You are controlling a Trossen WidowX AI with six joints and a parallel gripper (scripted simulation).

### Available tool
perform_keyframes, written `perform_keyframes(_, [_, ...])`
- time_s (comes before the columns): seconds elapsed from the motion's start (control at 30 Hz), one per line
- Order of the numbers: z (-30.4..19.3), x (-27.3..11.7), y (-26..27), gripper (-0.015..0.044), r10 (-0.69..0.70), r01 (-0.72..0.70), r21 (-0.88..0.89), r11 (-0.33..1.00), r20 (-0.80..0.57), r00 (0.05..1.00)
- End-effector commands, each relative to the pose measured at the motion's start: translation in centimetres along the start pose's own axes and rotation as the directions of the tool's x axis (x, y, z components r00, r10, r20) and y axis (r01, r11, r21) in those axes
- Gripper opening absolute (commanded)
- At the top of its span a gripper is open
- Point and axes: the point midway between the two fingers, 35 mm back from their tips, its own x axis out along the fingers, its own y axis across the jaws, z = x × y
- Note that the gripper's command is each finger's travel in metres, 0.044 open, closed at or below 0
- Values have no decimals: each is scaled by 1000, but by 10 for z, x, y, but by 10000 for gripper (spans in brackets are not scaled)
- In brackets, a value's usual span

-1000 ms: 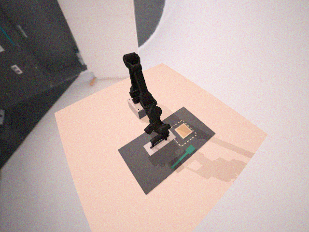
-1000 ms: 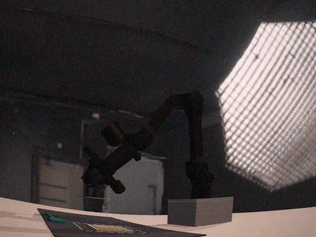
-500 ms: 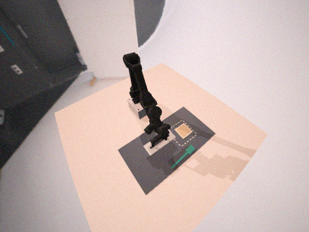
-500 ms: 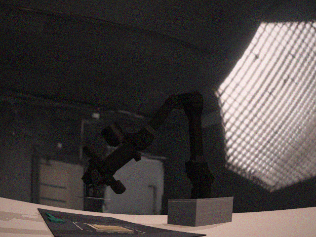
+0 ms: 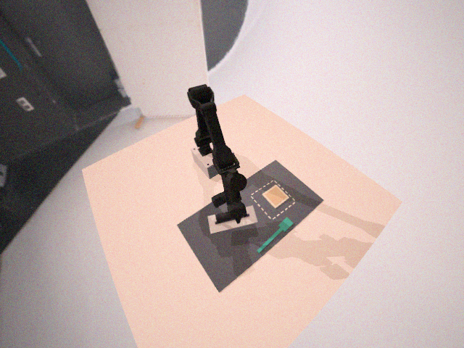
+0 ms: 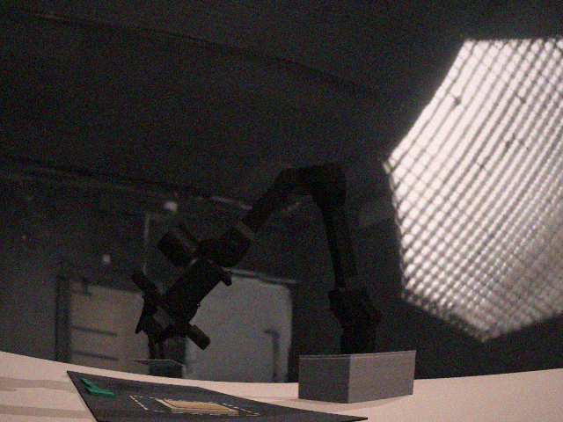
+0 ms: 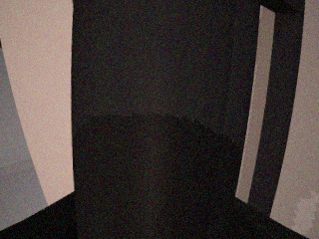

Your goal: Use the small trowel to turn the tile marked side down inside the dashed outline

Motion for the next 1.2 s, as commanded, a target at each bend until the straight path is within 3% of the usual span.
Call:
perform_keyframes(0.0, [13, 8, 11, 0, -7, -2, 105, 994, 91, 996])
perform_keyframes(0.3, [45, 25, 18, 0, -61, -36, 315, 948, 293, 954])
perform_keyframes(0.6, [78, 38, 25, 0, -107, -158, 468, 869, 492, 864])
perform_keyframes(1.0, [118, 45, 33, 0, -137, -408, 537, 738, 712, 689])
perform_keyframes(1.17, [120, 46, 34, 0, -138, -423, 536, 731, 722, 678])
